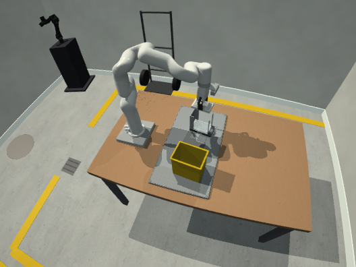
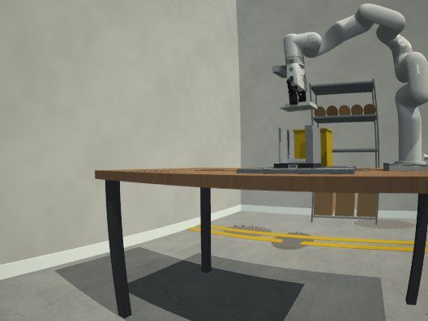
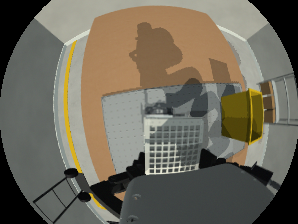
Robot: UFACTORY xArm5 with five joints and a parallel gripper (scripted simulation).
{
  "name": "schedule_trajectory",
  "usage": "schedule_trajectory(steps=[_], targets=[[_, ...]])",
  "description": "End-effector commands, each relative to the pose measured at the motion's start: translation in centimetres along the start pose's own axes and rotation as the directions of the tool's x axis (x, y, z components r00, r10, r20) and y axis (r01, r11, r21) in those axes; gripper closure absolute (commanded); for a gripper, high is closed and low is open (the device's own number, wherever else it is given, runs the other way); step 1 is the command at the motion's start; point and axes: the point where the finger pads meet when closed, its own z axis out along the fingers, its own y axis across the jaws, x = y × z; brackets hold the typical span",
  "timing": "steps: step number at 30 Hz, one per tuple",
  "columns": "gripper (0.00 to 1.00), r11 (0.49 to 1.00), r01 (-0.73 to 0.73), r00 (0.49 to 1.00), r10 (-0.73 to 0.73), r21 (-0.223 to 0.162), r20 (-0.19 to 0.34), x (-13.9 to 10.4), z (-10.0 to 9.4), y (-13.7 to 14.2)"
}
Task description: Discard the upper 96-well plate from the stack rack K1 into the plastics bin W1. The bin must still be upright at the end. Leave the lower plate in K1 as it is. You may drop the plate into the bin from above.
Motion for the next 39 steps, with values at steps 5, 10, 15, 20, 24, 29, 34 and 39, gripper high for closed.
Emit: schedule_trajectory(steps=[5,10,15,20,24,29,34,39], targets=[[1.00,1.000,0.000,1.000,0.000,0.002,-0.004,0.1,-1.4,0.0],[1.00,1.000,0.000,1.000,0.000,0.002,-0.004,0.1,-1.8,0.0],[1.00,1.000,0.000,1.000,0.000,0.002,-0.004,0.1,-1.8,0.0],[1.00,1.000,0.000,1.000,0.000,0.002,-0.004,0.1,-1.8,0.0],[1.00,0.999,0.032,0.999,-0.032,0.002,-0.003,0.2,-1.7,0.6],[1.00,0.999,0.032,0.999,-0.032,0.002,-0.002,0.5,-1.6,2.3],[1.00,0.999,0.032,0.999,-0.032,0.003,-0.002,0.8,-1.5,3.9],[1.00,0.999,0.032,0.999,-0.032,0.003,-0.001,1.1,-1.4,5.6]])
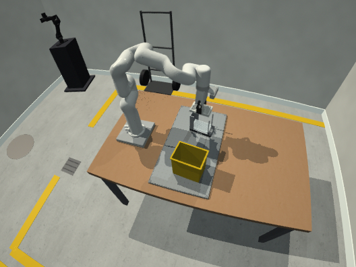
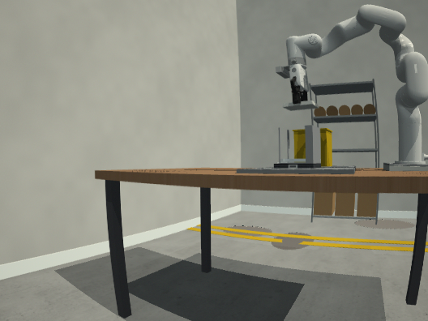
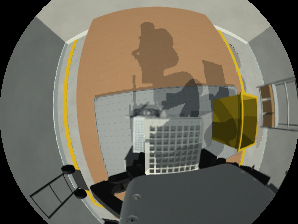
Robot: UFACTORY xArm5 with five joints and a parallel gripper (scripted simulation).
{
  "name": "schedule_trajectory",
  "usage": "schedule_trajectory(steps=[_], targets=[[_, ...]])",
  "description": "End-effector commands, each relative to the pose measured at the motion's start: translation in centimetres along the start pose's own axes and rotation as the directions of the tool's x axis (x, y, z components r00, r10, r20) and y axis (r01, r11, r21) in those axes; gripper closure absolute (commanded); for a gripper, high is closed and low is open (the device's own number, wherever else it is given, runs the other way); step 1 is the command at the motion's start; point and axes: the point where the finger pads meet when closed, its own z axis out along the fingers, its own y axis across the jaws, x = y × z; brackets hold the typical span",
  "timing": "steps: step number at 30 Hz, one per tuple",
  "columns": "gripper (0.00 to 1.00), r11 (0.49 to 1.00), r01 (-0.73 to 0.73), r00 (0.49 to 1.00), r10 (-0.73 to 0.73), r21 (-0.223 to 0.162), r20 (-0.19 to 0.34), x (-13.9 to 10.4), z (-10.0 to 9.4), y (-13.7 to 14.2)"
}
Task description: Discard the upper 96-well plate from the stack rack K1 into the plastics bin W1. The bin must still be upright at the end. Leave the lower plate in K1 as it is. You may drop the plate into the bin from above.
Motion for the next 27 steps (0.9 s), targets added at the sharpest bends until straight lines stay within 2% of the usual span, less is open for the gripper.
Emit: schedule_trajectory(steps=[1,27], targets=[[1.00,1.000,0.000,1.000,0.000,0.002,-0.004,0.2,-0.1,0.9],[1.00,1.000,0.000,1.000,0.000,0.005,-0.001,1.3,0.4,8.4]])
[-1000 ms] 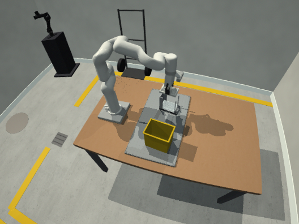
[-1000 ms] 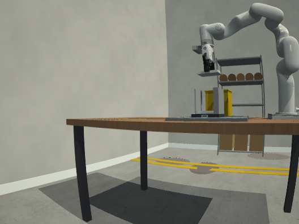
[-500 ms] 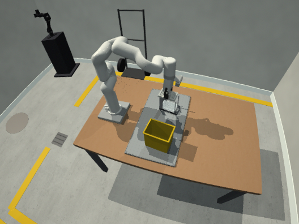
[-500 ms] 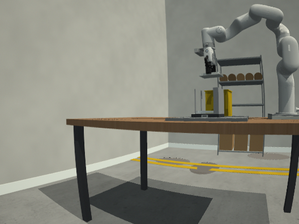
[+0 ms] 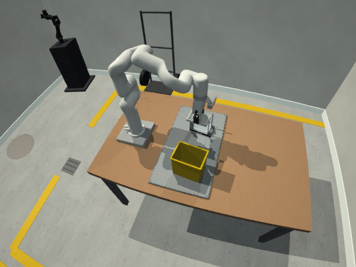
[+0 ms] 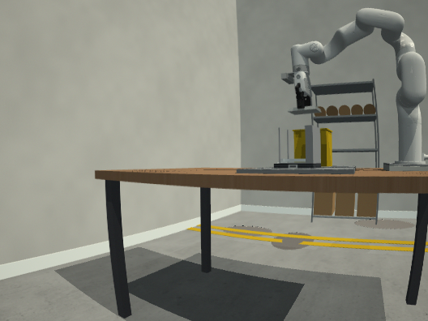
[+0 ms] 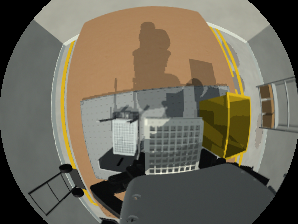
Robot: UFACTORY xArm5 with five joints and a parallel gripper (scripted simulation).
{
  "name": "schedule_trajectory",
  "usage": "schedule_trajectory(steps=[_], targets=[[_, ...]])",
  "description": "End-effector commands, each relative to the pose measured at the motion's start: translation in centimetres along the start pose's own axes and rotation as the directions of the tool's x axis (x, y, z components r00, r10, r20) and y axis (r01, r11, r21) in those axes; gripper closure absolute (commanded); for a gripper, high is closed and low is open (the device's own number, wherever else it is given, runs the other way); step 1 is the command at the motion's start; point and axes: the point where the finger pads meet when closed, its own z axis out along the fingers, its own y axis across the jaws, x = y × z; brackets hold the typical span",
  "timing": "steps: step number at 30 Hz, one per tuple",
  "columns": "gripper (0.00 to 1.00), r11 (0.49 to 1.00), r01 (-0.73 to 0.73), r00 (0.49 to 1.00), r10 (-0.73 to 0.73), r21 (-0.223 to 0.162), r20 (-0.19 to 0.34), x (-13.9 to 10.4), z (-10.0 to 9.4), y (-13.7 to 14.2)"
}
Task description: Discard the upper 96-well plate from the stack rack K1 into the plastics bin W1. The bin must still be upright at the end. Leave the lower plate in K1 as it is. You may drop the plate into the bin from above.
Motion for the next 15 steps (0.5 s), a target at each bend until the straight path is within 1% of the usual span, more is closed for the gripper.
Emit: schedule_trajectory(steps=[1,7,9,15], targets=[[1.00,1.000,0.000,1.000,0.000,0.001,-0.004,0.3,-0.1,1.2],[1.00,1.000,0.000,1.000,0.000,0.002,-0.003,0.6,0.0,3.2],[1.00,1.000,0.000,1.000,0.000,0.002,-0.003,0.6,0.0,3.2],[1.00,1.000,0.000,1.000,0.000,0.003,-0.003,0.8,0.2,5.1]])
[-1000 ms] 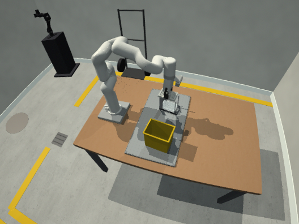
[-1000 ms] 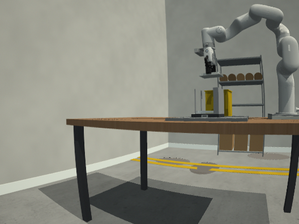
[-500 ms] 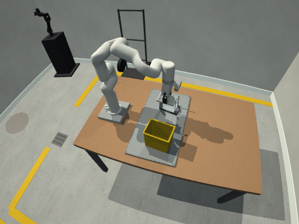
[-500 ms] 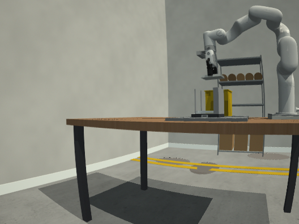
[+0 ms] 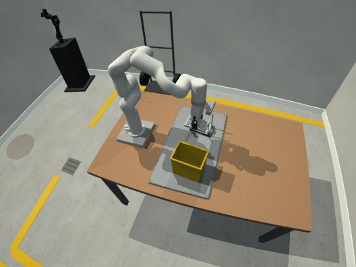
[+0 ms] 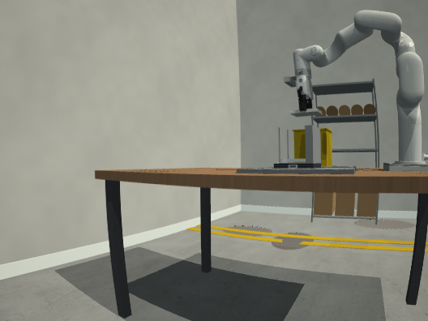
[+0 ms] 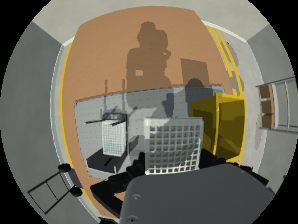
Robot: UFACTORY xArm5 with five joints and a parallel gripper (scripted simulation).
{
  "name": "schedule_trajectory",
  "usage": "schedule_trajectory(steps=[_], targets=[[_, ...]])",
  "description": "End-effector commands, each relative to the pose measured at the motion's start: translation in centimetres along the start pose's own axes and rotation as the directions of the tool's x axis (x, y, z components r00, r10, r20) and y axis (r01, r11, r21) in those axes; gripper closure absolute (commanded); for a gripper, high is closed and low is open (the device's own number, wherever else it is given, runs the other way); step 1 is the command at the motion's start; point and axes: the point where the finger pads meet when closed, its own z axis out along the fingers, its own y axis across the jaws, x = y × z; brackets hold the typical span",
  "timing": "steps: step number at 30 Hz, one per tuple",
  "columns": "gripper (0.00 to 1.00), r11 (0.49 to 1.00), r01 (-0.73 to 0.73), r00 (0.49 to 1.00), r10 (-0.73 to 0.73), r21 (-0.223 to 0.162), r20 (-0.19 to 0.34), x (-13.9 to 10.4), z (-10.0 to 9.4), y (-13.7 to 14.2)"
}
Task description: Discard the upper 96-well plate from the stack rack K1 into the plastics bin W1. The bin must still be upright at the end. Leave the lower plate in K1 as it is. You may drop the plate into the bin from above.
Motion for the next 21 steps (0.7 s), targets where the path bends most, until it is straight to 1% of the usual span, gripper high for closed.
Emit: schedule_trajectory(steps=[1,9,11,21], targets=[[1.00,1.000,0.000,1.000,0.000,0.001,-0.004,0.3,-0.1,1.2],[1.00,1.000,0.000,1.000,0.000,0.003,-0.003,0.7,0.1,3.8],[1.00,1.000,0.000,1.000,0.000,0.003,-0.003,0.7,0.1,3.8],[1.00,1.000,0.000,1.000,0.000,0.004,-0.003,1.1,0.3,7.1]])
